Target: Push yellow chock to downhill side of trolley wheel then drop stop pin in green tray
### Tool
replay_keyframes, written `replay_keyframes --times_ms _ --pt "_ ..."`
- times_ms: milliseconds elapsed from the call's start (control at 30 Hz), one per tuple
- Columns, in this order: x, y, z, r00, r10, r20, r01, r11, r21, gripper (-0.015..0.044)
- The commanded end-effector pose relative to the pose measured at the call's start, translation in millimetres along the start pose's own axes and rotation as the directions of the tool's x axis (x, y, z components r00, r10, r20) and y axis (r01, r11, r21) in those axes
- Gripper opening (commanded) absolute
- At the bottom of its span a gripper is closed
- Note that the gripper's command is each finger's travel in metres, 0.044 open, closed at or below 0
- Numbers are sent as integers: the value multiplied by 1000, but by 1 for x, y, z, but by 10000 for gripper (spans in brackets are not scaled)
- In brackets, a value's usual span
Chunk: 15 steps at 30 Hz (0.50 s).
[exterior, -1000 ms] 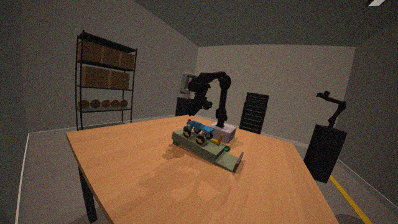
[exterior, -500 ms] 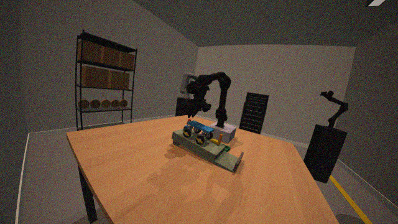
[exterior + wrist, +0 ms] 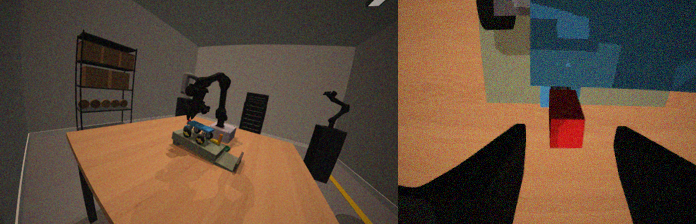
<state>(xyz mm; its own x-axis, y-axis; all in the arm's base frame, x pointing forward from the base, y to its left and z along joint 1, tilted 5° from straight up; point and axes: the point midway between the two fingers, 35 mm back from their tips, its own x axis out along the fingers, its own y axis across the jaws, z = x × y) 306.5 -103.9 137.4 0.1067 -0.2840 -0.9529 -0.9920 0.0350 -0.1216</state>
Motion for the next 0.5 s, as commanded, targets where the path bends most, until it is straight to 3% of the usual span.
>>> replay_keyframes --times_ms 0,467 --pt "6 1 0 1000 6 0 -6 1000 -6 190" --pt "26 0 0 1000 6 -1 -6 1000 -7 190"
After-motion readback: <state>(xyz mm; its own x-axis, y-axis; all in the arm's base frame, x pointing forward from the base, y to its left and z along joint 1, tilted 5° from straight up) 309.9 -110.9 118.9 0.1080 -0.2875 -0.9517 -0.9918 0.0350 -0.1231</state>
